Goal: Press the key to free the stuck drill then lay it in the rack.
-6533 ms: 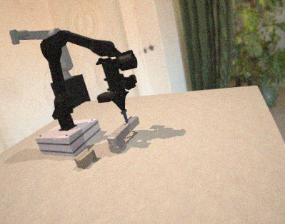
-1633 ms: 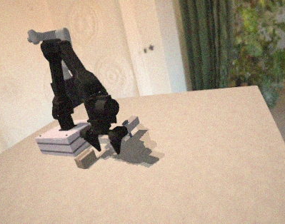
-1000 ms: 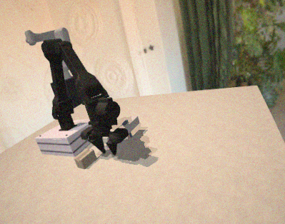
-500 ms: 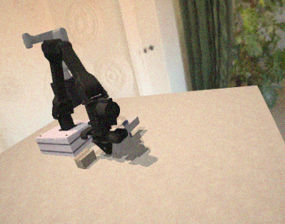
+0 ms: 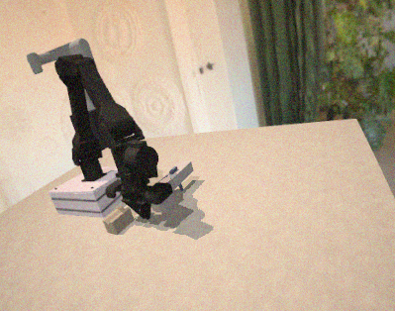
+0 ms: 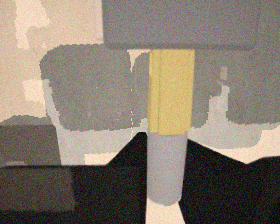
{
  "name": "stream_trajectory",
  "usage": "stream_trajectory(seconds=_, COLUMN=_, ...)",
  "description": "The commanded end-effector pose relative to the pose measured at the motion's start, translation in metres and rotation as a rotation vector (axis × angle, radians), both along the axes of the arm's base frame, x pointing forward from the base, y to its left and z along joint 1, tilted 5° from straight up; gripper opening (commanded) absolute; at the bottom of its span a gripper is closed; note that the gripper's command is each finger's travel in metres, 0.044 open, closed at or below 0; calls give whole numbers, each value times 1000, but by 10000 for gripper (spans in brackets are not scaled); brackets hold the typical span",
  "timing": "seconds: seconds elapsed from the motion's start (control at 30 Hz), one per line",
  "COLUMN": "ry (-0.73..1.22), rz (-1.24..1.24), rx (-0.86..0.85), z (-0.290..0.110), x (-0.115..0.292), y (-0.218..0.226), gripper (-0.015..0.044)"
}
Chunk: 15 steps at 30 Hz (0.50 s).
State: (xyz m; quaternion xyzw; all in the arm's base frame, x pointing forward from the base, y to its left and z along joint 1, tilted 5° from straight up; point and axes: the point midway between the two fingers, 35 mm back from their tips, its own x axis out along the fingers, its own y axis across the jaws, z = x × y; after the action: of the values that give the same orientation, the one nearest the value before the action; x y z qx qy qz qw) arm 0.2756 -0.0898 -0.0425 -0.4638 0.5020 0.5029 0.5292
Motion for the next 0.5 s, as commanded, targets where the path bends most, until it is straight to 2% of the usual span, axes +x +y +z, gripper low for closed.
stream_trajectory(seconds=0.0, ry=3, rz=5, rx=2, z=-2, x=0, y=-5, gripper=0)
stream_trajectory(seconds=0.37, ry=4, rz=5, rx=0, z=-4, x=-1, y=-24, gripper=0)
stream_trajectory(seconds=0.47, ry=-1, rz=1, rx=2, z=-3, x=-1, y=-19, gripper=79)
